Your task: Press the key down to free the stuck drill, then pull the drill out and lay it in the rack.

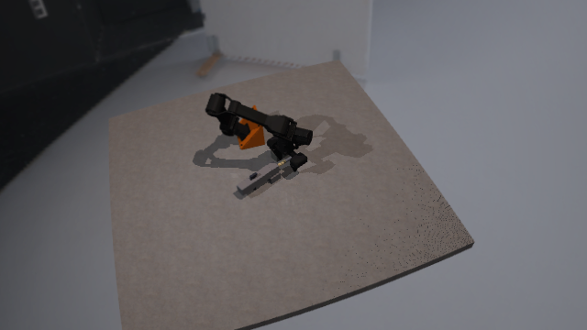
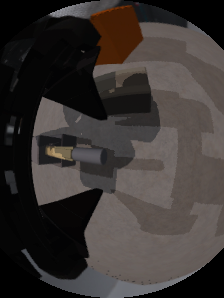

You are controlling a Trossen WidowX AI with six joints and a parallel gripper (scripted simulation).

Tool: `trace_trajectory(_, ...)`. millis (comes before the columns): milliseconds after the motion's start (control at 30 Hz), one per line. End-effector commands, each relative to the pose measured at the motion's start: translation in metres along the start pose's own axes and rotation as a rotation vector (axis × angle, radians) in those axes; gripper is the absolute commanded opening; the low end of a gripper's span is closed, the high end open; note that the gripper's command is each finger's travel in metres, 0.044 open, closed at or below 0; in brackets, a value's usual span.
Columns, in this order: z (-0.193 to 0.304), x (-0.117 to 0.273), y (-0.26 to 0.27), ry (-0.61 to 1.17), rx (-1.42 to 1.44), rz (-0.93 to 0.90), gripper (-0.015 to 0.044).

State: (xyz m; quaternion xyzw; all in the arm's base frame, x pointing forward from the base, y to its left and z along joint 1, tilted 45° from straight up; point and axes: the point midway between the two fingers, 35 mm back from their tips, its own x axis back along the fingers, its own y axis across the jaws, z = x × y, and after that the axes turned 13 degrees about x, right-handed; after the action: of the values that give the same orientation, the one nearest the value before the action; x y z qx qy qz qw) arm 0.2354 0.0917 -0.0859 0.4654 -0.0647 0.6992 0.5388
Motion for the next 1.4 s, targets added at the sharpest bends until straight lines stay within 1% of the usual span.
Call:
trace_trajectory(0, 0.0029, -0.0009, 0.0010, 0.005, 0.006, -0.003, 0.0440)
trace_trajectory(367, 0.0066, -0.0020, 0.0021, 0.005, 0.006, -0.003, 0.0440)
trace_trajectory(900, 0.0043, -0.0012, 0.0006, 0.000, -0.001, 0.001, 0.0020)
trace_trajectory(1000, 0.0043, -0.0012, 0.0006, 0.000, -0.001, 0.001, 0.0000)
trace_trajectory(1367, 0.0042, 0.0015, 0.0017, 0.005, 0.006, -0.003, 0.0000)
